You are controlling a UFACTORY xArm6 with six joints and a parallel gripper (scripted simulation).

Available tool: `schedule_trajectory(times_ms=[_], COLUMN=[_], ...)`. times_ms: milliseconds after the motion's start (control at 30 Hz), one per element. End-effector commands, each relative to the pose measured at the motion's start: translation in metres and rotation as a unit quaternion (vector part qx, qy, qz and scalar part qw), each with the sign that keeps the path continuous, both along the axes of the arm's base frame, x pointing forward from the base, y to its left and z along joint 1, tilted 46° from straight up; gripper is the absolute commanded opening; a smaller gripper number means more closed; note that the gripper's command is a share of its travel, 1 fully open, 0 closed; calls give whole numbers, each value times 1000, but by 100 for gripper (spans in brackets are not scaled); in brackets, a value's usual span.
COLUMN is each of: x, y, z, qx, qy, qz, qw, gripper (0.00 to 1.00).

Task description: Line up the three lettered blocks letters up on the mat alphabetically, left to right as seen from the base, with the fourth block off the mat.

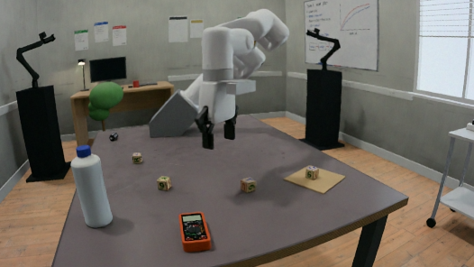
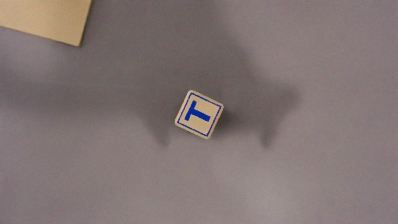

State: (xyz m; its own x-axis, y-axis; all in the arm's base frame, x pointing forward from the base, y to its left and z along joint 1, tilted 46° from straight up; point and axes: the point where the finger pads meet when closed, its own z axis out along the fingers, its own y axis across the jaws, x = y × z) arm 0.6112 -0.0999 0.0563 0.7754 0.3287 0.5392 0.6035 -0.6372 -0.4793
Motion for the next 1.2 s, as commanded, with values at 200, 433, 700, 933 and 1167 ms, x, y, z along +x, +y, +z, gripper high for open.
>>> schedule_trajectory(times_ms=[200,433,700,933,1167], x=[1,-1,-29,-66,-79], y=[-2,-11,-82,-132,-145], z=[1,-8,-82,-146,-164], qx=[-1,-2,-5,-3,-1], qy=[-2,-1,-1,-1,-1], qz=[-1,-1,-1,-1,-1], qw=[1000,1000,1000,1000,1000], gripper=[100,100,100,100,100])
